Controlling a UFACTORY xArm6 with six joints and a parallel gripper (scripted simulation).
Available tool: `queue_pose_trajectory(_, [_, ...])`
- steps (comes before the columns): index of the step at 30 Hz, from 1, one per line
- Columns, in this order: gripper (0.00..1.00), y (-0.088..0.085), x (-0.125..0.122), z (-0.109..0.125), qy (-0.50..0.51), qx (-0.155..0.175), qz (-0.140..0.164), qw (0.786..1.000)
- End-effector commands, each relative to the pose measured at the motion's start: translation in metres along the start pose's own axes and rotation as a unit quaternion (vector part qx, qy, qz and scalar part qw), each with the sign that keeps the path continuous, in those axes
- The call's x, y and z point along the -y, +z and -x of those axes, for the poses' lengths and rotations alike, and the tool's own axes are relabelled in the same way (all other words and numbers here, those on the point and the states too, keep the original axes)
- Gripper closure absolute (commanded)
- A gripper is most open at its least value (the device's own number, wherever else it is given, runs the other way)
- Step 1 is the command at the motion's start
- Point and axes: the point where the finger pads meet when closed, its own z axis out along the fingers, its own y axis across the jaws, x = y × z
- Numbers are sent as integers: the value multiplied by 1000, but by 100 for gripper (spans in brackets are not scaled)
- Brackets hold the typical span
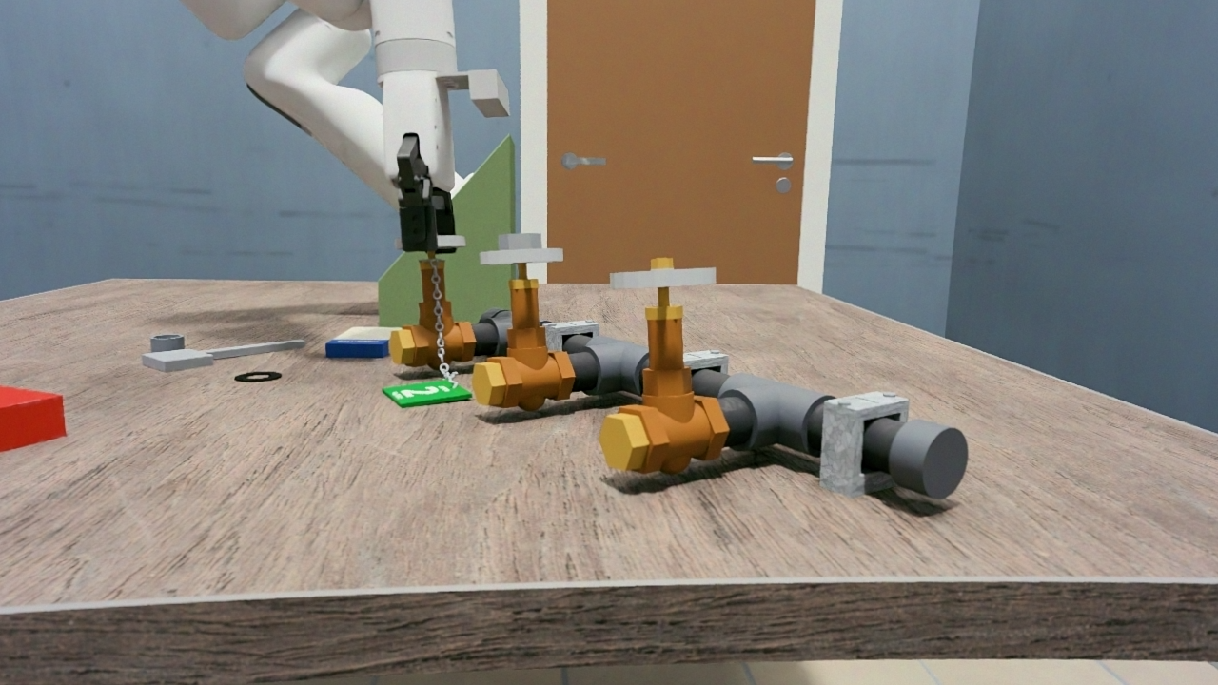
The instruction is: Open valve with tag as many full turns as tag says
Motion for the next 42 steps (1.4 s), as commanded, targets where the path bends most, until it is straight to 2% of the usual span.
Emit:
queue_pose_trajectory(1, [0,-1,-1,0,0,-1,1,1000])
queue_pose_trajectory(8, [0,-1,-1,0,10,-1,1,1000])
queue_pose_trajectory(17, [0,-1,-1,0,83,-1,1,997])
queue_pose_trajectory(23, [0,-1,-1,0,217,-1,1,976])
queue_pose_trajectory(28, [0,-1,-1,0,350,-1,0,937])
queue_pose_trajectory(32, [0,-1,-1,0,443,-2,-4,897])
queue_pose_trajectory(34, [0,-1,-1,0,443,-2,-4,897])
queue_pose_trajectory(35, [0,-1,-1,0,507,-1,-3,862])
queue_pose_trajectory(38, [0,-1,-1,0,558,-1,-8,830])
queue_pose_trajectory(42, [0,-1,-1,0,638,0,-12,770])
